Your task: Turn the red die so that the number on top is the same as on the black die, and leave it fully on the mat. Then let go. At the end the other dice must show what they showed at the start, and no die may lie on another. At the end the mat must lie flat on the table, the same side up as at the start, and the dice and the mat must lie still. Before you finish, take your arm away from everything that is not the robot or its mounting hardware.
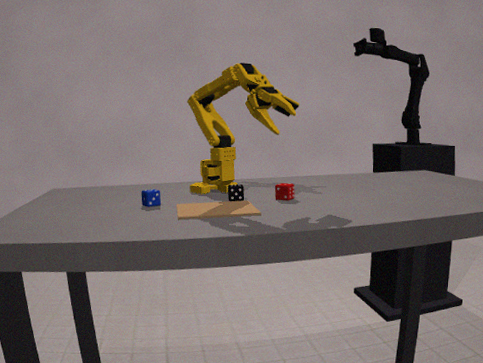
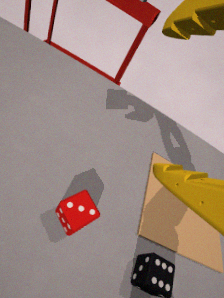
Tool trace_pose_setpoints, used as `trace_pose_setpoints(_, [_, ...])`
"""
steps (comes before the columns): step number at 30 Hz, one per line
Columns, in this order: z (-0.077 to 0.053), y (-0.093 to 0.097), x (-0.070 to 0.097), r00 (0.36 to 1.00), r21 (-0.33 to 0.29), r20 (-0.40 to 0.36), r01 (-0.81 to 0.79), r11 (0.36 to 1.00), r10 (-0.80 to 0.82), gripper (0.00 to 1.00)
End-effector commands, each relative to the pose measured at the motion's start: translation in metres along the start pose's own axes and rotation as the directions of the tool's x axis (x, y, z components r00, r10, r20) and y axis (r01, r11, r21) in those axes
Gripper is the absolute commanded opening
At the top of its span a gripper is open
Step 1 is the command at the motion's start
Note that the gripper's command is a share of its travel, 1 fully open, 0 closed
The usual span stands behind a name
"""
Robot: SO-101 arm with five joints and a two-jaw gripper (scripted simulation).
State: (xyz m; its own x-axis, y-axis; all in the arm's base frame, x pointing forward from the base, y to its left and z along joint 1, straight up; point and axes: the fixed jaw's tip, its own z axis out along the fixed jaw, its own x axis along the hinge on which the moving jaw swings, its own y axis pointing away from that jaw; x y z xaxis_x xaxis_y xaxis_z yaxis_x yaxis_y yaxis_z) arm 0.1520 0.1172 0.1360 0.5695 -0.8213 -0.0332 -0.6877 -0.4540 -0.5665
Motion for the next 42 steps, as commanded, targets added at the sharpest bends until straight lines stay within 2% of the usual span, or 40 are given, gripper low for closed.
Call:
trace_pose_setpoints(1, [-0.013,-0.015,0.001,0.995,0.068,-0.006,0.099,0.993,-0.099,0.35])
trace_pose_setpoints(11, [-0.012,-0.016,0.003,0.960,0.013,-0.007,0.281,0.960,-0.281,0.35])
trace_pose_setpoints(34, [-0.010,-0.015,0.004,0.939,-0.015,0.001,0.344,0.939,-0.344,0.35])
trace_pose_setpoints(38, [-0.002,-0.011,0.004,0.939,-0.064,0.016,0.343,0.937,-0.343,0.35])
trace_pose_setpoints(42, [0.012,-0.003,0.004,0.939,-0.157,0.044,0.343,0.926,-0.340,0.35])
